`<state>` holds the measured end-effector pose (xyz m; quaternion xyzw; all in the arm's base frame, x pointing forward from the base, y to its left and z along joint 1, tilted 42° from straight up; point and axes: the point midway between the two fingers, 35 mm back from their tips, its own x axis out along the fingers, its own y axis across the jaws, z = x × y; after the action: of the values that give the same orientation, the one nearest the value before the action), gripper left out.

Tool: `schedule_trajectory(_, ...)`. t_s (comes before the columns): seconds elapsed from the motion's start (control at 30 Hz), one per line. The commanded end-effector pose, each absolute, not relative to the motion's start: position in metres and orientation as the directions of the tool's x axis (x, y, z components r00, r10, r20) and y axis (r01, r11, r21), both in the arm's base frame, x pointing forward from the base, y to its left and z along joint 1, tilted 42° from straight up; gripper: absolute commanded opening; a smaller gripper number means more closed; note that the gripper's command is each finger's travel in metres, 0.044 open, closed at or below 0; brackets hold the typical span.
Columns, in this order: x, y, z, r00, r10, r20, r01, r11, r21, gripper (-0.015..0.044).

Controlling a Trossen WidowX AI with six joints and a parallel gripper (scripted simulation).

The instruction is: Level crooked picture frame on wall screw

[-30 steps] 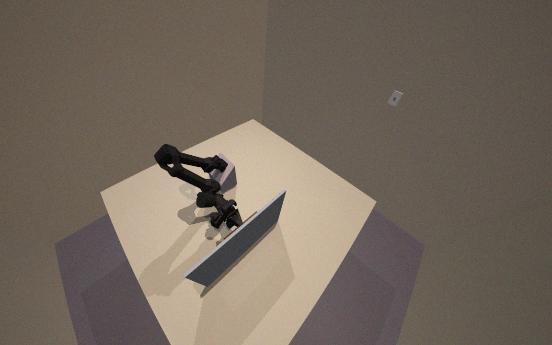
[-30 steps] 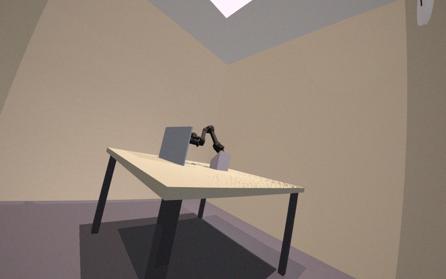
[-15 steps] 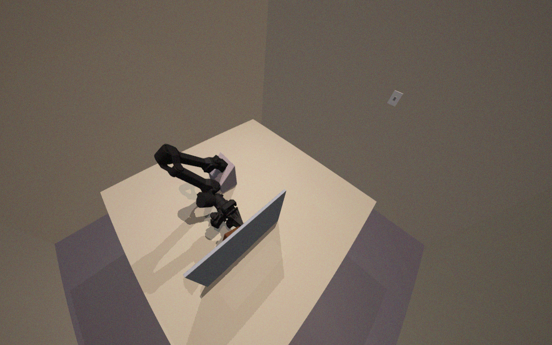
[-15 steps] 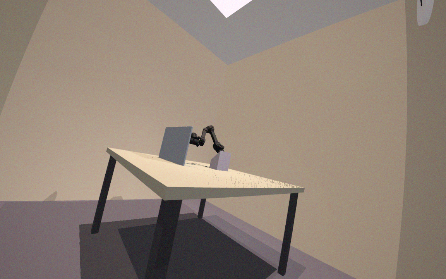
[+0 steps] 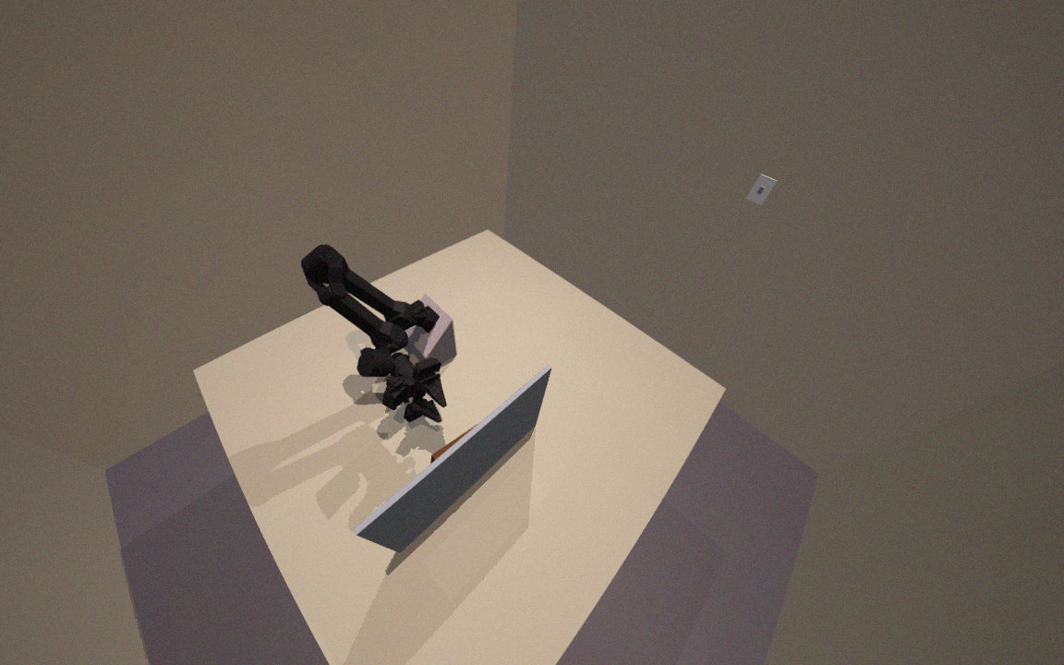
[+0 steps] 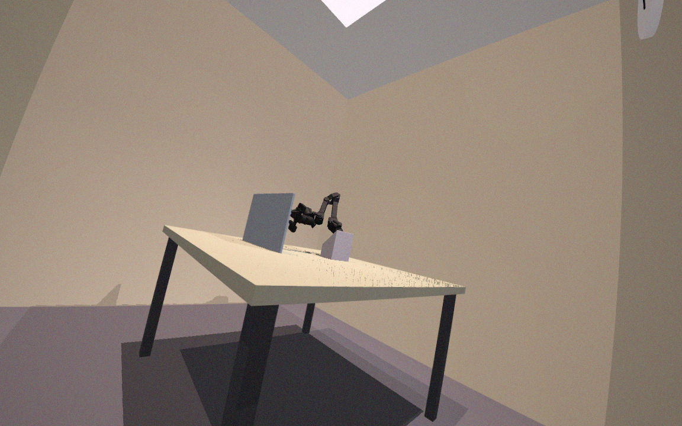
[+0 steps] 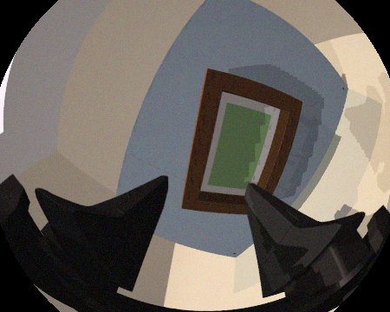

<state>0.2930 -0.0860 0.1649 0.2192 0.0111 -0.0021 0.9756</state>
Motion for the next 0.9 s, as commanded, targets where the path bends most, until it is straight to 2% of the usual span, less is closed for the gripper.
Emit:
schedule_trajectory(0.0,0.285,-0.086,0.175,1.000,0.000,-0.013,0.005,0.905,0.426,0.0260)
schedule_trajectory(0.67,0.198,-0.051,0.189,1.000,0.006,-0.016,0.001,0.922,0.387,0.0260)
schedule_trajectory(0.87,0.195,-0.050,0.188,1.000,0.005,-0.015,0.001,0.922,0.387,0.0260)
